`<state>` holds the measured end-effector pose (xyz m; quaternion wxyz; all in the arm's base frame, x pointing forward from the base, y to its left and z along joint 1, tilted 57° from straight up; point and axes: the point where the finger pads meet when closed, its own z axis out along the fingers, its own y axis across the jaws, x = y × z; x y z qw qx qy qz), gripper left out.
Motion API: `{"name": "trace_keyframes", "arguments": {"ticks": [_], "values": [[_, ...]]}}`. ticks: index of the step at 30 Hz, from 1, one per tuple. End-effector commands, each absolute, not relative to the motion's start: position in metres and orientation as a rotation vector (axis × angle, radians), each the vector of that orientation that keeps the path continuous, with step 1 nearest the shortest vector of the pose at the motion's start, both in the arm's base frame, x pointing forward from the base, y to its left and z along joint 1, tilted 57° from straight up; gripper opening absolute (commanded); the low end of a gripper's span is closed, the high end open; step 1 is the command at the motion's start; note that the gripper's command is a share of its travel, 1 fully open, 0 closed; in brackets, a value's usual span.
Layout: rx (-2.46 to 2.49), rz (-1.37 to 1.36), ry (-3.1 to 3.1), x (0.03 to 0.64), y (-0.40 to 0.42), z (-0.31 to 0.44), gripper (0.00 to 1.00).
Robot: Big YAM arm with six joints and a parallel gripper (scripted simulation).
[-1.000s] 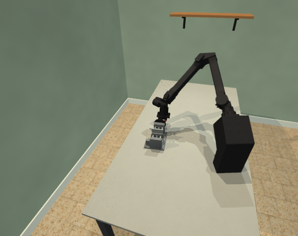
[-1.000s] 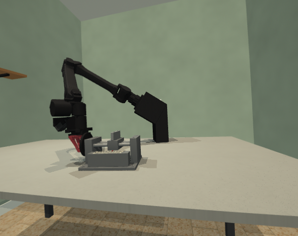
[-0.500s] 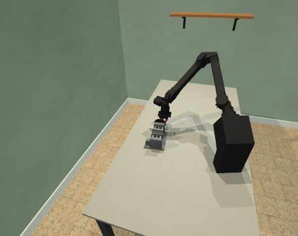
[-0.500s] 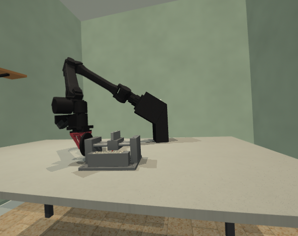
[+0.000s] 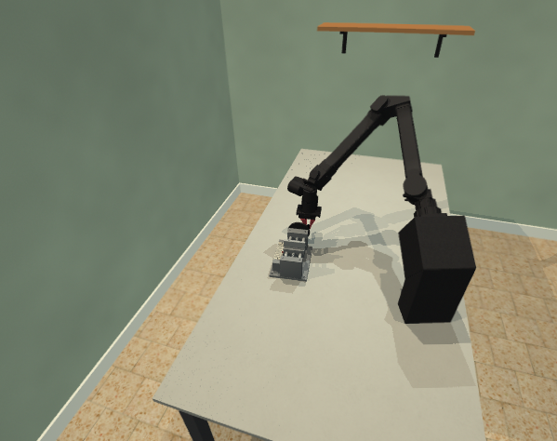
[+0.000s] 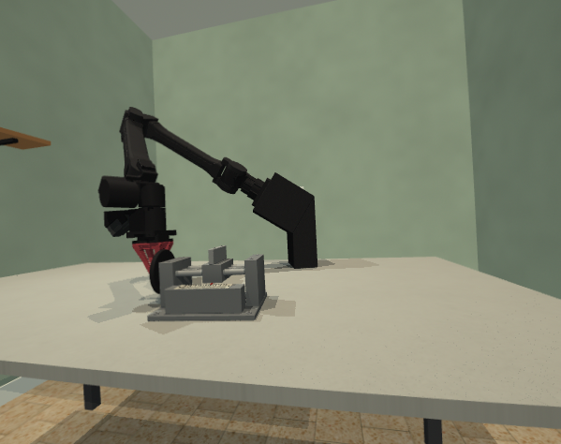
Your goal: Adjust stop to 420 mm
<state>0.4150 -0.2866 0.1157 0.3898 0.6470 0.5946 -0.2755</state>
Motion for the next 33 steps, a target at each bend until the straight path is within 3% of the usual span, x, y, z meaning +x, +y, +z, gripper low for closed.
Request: {"name": "trace_keyframes", "arguments": {"ticks": [1, 33], "values": [[1.635, -0.686, 1.503, 0.417, -0.271, 0.13, 0.06], [1.634, -0.684, 1.504, 0.44, -0.247, 0.149, 0.06]]}}
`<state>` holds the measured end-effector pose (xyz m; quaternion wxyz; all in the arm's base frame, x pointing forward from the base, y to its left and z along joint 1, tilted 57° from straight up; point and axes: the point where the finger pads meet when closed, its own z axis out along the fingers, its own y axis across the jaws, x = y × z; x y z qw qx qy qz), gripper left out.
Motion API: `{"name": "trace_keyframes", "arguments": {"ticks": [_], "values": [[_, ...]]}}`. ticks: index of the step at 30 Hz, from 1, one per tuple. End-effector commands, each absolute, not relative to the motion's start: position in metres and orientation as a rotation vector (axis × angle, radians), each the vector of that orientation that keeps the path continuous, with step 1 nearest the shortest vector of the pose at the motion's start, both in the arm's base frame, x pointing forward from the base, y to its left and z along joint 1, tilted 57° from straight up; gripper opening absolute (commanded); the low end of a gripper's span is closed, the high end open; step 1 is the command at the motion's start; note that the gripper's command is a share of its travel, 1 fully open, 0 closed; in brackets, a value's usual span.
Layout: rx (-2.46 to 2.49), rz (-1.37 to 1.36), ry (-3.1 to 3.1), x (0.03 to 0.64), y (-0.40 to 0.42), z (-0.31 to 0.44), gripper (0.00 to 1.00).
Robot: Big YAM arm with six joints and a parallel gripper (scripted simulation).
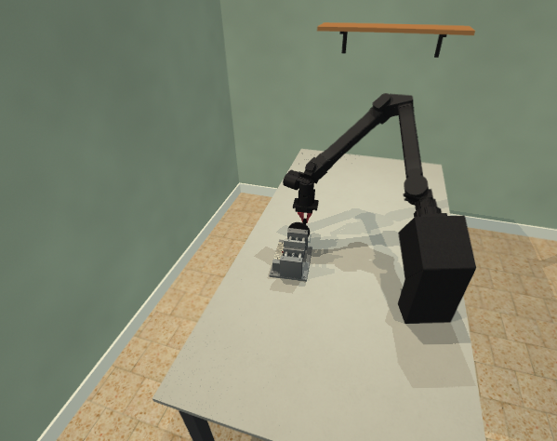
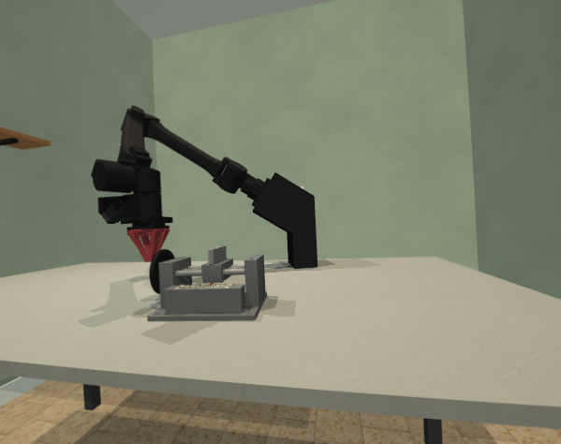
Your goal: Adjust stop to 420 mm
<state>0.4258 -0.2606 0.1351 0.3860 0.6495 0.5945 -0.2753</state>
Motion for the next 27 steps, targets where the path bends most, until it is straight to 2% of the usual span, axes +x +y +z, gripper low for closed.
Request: {"name": "trace_keyframes", "arguments": {"ticks": [1, 27], "values": [[1.634, -0.687, 1.507, 0.442, -0.246, 0.148, 0.06], [1.63, -0.682, 1.517, 0.464, -0.24, 0.152, 0.06]]}}
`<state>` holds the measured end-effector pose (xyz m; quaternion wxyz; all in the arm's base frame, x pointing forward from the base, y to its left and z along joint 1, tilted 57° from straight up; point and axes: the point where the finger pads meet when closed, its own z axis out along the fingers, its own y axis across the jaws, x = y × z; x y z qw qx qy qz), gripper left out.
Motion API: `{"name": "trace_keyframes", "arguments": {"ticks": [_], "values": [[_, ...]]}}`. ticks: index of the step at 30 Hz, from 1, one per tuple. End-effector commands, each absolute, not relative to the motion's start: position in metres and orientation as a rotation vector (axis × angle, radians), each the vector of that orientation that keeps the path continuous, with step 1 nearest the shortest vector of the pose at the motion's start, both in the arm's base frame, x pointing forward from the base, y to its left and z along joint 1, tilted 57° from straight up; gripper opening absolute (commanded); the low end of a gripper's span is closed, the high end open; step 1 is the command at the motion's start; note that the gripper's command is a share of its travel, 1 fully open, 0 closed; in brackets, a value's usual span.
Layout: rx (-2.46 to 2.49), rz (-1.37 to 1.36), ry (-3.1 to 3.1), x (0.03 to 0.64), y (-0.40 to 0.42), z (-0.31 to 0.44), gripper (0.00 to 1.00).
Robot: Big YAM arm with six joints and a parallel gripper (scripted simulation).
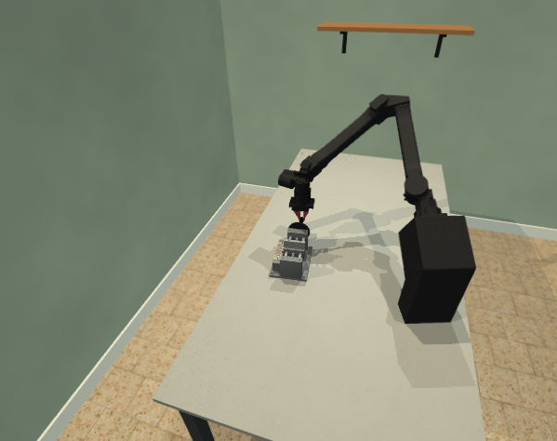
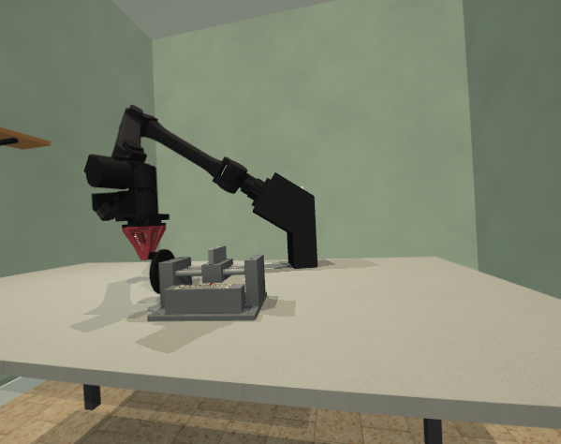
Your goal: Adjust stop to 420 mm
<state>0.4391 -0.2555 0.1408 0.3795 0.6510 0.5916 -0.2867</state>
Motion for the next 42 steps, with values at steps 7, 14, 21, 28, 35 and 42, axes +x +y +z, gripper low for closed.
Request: {"name": "trace_keyframes", "arguments": {"ticks": [7, 14, 21, 28, 35, 42], "values": [[1.631, -0.685, 1.52, 0.465, -0.24, 0.151, 0.06], [1.629, -0.683, 1.518, 0.473, -0.241, 0.152, 0.06], [1.629, -0.682, 1.518, 0.474, -0.241, 0.152, 0.06], [1.62, -0.686, 1.526, 0.483, -0.245, 0.152, 0.06], [1.629, -0.689, 1.516, 0.485, -0.251, 0.152, 0.06], [1.647, -0.696, 1.495, 0.484, -0.265, 0.151, 0.06]]}}
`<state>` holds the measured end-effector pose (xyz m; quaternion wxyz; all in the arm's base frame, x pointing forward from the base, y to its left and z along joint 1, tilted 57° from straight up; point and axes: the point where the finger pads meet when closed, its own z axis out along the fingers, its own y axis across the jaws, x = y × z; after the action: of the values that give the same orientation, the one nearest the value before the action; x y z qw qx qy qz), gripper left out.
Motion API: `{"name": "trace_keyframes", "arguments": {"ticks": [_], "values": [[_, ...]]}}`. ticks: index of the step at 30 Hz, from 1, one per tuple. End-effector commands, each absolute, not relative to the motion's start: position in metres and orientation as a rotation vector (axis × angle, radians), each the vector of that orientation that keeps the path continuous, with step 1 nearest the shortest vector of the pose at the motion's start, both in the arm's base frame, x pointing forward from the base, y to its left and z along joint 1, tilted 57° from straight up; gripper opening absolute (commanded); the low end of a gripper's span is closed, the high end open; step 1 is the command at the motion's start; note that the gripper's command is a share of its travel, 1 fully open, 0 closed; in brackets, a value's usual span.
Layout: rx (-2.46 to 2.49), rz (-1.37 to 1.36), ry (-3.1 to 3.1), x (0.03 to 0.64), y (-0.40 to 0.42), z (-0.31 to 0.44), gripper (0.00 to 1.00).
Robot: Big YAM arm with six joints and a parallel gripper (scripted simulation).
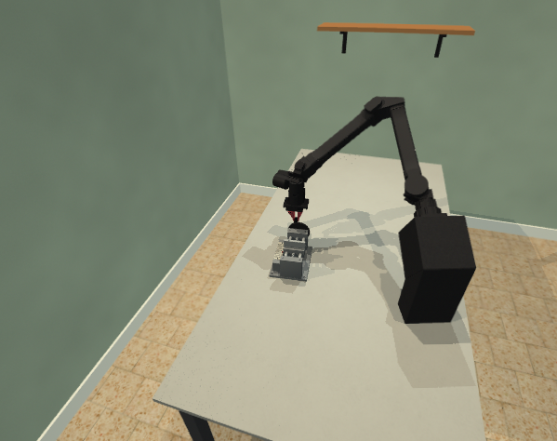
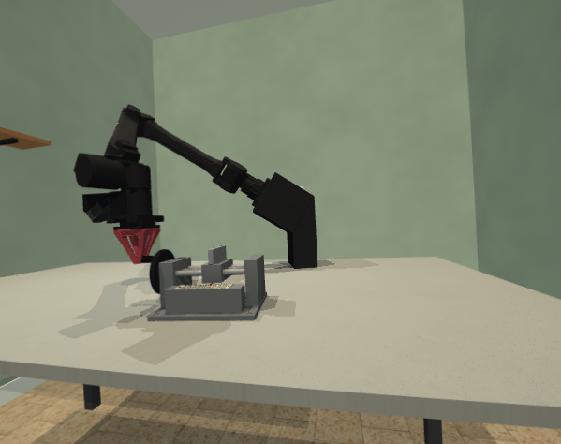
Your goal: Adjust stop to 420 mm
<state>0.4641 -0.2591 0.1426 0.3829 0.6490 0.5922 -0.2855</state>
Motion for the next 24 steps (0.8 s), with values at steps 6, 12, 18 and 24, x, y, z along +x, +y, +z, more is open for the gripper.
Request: {"name": "trace_keyframes", "arguments": {"ticks": [6, 12, 18, 24], "values": [[1.652, -0.7, 1.491, 0.489, -0.274, 0.148, 0.06], [1.637, -0.691, 1.503, 0.494, -0.266, 0.147, 0.06], [1.652, -0.701, 1.491, 0.492, -0.281, 0.144, 0.06], [1.651, -0.701, 1.491, 0.496, -0.288, 0.139, 0.06]]}}
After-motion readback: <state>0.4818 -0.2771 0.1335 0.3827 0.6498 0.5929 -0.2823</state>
